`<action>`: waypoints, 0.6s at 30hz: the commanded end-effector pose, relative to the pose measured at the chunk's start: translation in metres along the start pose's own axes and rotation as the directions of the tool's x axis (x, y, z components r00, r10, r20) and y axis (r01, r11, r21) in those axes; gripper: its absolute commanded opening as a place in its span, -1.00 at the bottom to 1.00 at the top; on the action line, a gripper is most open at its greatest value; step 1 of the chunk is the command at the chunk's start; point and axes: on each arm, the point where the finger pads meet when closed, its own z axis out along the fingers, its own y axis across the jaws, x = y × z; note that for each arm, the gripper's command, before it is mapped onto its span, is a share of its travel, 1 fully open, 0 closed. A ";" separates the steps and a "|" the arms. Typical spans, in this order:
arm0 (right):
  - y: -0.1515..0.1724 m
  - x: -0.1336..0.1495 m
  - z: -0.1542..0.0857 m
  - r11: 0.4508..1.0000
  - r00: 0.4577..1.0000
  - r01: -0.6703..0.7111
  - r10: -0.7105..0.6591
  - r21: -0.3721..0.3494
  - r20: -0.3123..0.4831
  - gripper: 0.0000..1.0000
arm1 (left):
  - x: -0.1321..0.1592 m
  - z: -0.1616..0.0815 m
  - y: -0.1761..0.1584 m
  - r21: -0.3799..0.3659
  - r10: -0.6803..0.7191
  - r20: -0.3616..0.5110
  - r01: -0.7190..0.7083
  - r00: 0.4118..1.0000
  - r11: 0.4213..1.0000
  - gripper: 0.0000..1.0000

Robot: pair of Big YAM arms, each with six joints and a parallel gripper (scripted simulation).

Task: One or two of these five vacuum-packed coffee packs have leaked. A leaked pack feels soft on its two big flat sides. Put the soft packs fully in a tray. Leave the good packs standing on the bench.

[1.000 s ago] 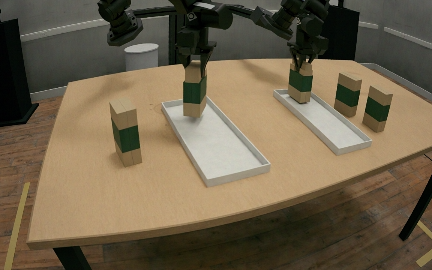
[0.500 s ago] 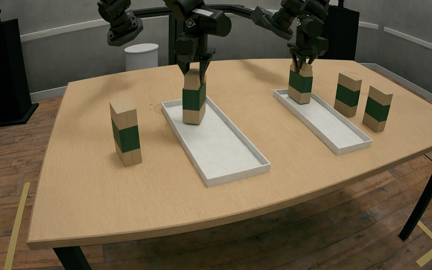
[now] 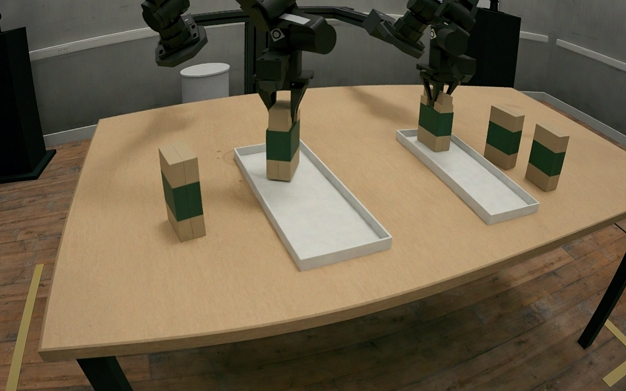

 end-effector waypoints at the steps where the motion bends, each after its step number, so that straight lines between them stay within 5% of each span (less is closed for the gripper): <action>1: 0.003 -0.005 -0.001 1.000 1.000 -0.005 0.006 -0.014 0.006 -0.55 | -0.005 0.000 -0.001 0.005 -0.006 0.009 0.006 1.000 1.000 -0.55; 5: 0.001 -0.002 0.006 1.000 1.000 0.000 0.000 -0.003 -0.001 -0.55 | -0.005 0.000 -0.001 0.005 -0.006 0.009 0.006 1.000 1.000 -0.55; 6: 0.001 -0.001 0.005 1.000 1.000 0.002 -0.002 -0.004 -0.001 -0.55 | -0.005 0.000 -0.001 0.005 -0.006 0.009 0.006 1.000 1.000 0.51; 18: 0.007 -0.006 -0.002 1.000 1.000 -0.007 0.007 -0.017 0.008 -0.55 | -0.005 0.000 -0.001 0.005 -0.006 0.009 0.006 1.000 1.000 0.51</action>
